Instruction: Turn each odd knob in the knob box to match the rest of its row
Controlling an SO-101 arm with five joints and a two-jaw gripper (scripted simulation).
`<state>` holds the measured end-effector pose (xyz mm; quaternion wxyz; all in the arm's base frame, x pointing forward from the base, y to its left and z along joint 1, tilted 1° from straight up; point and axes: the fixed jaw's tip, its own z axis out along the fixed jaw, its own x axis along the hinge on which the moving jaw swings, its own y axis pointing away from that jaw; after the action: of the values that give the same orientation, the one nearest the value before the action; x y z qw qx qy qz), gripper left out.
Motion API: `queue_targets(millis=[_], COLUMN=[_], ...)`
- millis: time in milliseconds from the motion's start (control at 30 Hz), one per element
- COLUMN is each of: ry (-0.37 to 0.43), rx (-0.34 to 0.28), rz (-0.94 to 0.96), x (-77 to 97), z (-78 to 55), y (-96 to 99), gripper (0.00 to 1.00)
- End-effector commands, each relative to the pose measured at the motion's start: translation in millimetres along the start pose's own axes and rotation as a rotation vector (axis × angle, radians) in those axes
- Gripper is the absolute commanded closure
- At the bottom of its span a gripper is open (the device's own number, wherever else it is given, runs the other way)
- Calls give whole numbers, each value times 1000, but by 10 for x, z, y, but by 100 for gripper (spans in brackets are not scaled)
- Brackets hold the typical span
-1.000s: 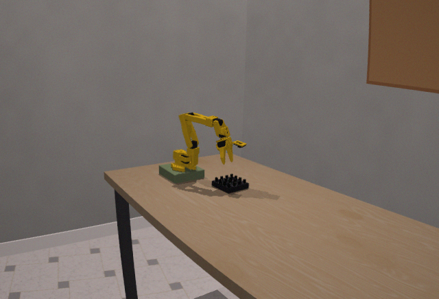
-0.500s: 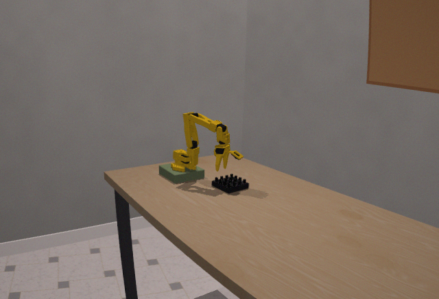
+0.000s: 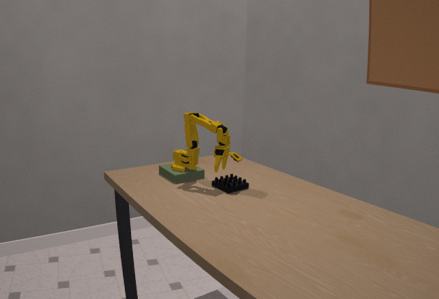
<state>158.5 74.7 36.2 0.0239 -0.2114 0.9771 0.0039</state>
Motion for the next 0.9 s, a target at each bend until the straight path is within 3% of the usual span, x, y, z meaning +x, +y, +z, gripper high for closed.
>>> queue_targets(millis=[0, 300, 767, 867], ry=[36, 36, 34, 34], rx=[-1, 2, 13, 14], rz=[38, 203, 742, 775], x=[54, 44, 26, 26], z=[38, 39, 39, 39], y=[-10, -62, -247, -259], gripper=[61, 66, 83, 84])
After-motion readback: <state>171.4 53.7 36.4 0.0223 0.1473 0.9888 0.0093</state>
